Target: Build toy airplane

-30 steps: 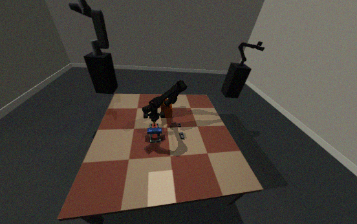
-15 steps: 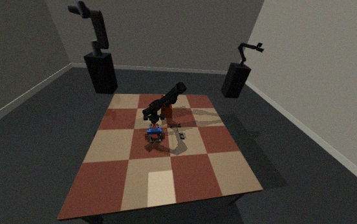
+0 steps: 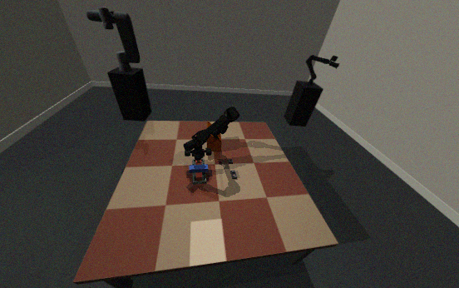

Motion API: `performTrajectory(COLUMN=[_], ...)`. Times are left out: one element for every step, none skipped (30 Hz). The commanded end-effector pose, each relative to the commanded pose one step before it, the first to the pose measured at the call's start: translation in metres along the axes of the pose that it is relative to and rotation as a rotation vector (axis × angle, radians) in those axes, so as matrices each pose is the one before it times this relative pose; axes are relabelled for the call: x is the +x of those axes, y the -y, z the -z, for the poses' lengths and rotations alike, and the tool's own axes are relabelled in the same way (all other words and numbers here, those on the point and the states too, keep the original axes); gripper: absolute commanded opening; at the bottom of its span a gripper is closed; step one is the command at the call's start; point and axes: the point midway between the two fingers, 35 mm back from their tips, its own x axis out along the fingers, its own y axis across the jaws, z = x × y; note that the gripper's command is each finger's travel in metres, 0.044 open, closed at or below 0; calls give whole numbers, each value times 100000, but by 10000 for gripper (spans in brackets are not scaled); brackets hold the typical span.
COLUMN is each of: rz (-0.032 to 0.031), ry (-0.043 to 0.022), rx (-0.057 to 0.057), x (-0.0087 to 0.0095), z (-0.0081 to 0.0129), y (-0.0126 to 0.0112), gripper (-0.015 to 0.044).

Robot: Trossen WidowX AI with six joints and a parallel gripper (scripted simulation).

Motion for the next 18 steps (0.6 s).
performTrajectory(rz=[12, 0, 0, 0, 0, 0, 0, 0, 0, 0, 0, 0, 0, 0, 0, 0, 0, 0], ry=[-35, 0, 0, 0, 0, 0, 0, 0, 0, 0, 0, 0, 0, 0, 0, 0, 0, 0], rx=[-82, 0, 0, 0, 0, 0, 0, 0, 0, 0, 0, 0, 0, 0, 0, 0, 0, 0], x=[-18, 0, 0, 0, 0, 0, 0, 0, 0, 0, 0, 0, 0, 0, 0, 0, 0, 0], z=[-5, 0, 0, 0, 0, 0, 0, 0, 0, 0, 0, 0, 0, 0, 0, 0, 0, 0], y=[0, 0, 0, 0, 0, 0, 0, 0, 0, 0, 0, 0, 0, 0, 0, 0, 0, 0], gripper=[31, 5, 0, 0, 0, 0, 26, 53, 79, 105, 131, 157, 184, 210, 236, 260, 260, 260])
